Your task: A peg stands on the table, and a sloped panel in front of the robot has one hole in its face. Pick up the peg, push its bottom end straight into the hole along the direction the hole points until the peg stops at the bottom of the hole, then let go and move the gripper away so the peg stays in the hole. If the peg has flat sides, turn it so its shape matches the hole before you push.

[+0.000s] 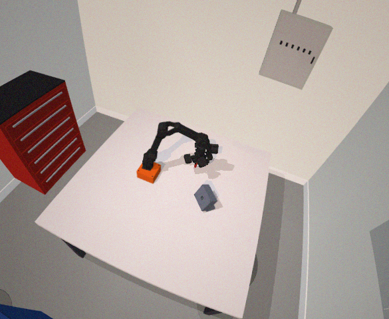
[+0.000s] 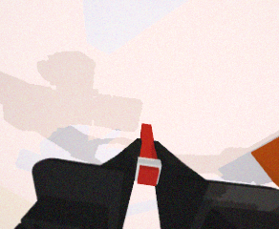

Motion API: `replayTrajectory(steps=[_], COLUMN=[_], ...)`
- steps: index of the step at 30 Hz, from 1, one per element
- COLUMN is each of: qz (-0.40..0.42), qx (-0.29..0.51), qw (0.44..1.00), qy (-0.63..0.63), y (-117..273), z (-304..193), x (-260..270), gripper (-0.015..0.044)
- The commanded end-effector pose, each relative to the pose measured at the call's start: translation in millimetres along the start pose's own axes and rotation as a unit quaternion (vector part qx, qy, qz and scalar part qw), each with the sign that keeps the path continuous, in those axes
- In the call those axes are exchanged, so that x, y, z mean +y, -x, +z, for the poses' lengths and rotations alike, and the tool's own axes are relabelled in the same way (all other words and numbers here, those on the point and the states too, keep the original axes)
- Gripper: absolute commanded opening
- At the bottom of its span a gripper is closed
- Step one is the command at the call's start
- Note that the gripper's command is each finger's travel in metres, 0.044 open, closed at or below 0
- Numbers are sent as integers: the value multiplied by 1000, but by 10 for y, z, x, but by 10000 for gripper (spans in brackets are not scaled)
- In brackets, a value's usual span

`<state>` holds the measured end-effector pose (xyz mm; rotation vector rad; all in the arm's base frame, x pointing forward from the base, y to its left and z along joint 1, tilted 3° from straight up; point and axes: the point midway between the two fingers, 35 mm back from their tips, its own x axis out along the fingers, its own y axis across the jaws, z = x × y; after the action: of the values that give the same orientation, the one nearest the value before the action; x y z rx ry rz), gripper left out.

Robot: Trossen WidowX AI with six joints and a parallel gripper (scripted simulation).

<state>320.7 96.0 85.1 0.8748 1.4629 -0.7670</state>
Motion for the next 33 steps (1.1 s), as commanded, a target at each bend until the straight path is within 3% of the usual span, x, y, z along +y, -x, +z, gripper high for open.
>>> replayTrajectory(steps=[1,33], qz=[3,25], qx=[10,71], qw=[1000,992], qy=[-14,-97], y=[-11,-39], z=[42,379], x=[-7,-95], gripper=[0,0])
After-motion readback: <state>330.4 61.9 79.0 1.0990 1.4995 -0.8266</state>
